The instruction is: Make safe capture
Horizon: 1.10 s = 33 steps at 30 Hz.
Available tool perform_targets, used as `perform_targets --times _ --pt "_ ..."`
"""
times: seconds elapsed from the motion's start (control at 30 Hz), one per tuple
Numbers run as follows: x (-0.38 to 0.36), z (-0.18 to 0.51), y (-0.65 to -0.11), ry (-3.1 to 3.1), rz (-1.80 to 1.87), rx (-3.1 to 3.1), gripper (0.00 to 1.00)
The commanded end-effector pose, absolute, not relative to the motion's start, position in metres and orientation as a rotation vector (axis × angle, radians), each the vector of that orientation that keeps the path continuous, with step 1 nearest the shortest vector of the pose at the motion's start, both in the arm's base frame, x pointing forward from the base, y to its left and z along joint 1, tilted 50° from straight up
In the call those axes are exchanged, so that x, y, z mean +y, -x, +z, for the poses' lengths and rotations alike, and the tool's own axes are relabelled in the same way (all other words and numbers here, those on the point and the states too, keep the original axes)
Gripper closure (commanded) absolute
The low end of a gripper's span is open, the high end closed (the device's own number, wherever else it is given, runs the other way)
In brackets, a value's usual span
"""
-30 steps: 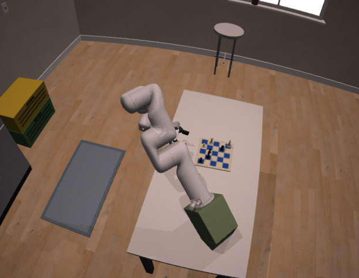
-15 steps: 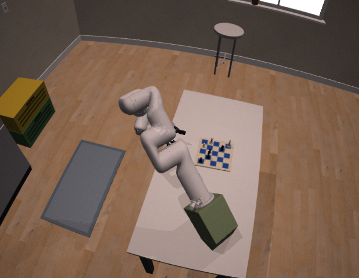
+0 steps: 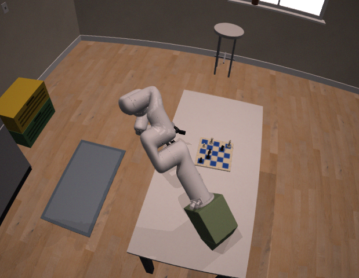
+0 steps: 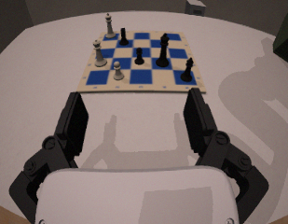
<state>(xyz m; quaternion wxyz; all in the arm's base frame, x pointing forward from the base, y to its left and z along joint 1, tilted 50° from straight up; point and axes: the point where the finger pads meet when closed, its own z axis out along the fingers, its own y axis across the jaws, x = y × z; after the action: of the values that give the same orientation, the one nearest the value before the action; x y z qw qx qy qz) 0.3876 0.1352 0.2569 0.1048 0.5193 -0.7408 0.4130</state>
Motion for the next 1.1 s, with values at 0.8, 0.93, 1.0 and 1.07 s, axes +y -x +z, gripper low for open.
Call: perform_targets --times 0.8,0.93,1.0,1.07 --pt "0.135 0.258 -0.388 -1.530 1.218 -2.187 0.00" --pt "0.132 0.261 -0.386 -1.532 1.205 -2.178 0.00" --pt "0.128 0.266 -0.382 -1.532 1.204 -2.178 0.00" --pt "0.121 0.273 -0.378 -1.532 1.204 -2.178 0.00"
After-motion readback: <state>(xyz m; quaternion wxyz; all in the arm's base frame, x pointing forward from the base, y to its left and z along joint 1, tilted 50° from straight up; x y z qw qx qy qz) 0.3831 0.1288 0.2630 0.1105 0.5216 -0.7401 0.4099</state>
